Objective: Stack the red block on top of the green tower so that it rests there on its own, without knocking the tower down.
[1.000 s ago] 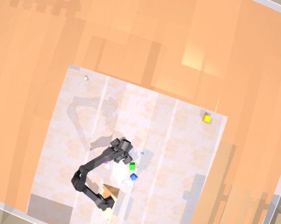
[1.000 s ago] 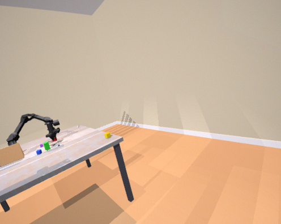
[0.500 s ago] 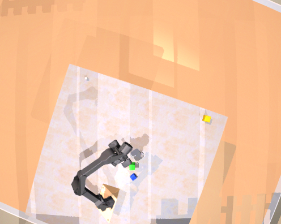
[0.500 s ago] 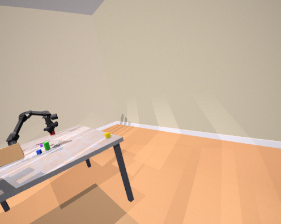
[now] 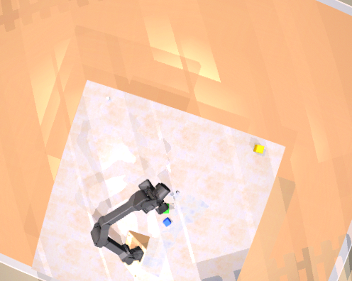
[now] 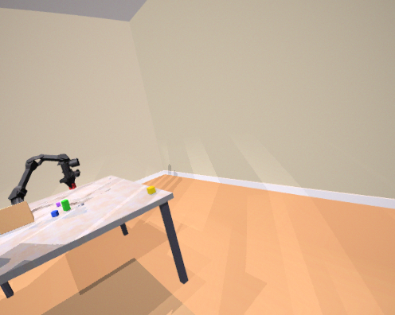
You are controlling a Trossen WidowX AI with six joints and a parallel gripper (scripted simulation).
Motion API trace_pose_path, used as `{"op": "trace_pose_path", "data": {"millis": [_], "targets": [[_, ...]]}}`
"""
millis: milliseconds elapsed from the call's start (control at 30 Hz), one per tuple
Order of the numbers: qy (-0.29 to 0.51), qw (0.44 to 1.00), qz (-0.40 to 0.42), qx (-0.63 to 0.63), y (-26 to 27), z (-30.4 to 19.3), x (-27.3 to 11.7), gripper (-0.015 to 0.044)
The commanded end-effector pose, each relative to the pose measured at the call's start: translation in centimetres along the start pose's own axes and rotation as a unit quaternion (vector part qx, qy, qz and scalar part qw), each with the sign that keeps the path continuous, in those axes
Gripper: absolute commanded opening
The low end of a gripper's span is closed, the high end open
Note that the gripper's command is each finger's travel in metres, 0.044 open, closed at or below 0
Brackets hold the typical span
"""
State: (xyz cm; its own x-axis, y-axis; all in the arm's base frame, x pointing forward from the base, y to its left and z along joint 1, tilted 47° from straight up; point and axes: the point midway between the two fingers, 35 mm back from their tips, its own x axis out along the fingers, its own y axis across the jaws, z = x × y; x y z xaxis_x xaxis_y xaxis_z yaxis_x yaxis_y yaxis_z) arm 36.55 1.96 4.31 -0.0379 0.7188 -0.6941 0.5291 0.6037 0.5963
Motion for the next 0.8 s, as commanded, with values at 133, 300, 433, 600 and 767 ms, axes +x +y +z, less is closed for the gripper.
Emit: {"op": "trace_pose_path", "data": {"millis": [133,300,433,600,767], "targets": [[0.003,1.0,-0.006,0.006,-6.4,-0.5,0.1,0.0],[0.005,1.0,-0.006,0.006,-10.0,-1.3,0.2,0.0],[0.007,1.0,-0.004,0.006,-12.1,-2.1,0.3,0.0],[0.007,1.0,-0.004,0.006,-12.3,-2.2,0.3,0.0],[0.007,1.0,-0.003,0.005,-12.3,-2.2,1.5,0.0]]}}
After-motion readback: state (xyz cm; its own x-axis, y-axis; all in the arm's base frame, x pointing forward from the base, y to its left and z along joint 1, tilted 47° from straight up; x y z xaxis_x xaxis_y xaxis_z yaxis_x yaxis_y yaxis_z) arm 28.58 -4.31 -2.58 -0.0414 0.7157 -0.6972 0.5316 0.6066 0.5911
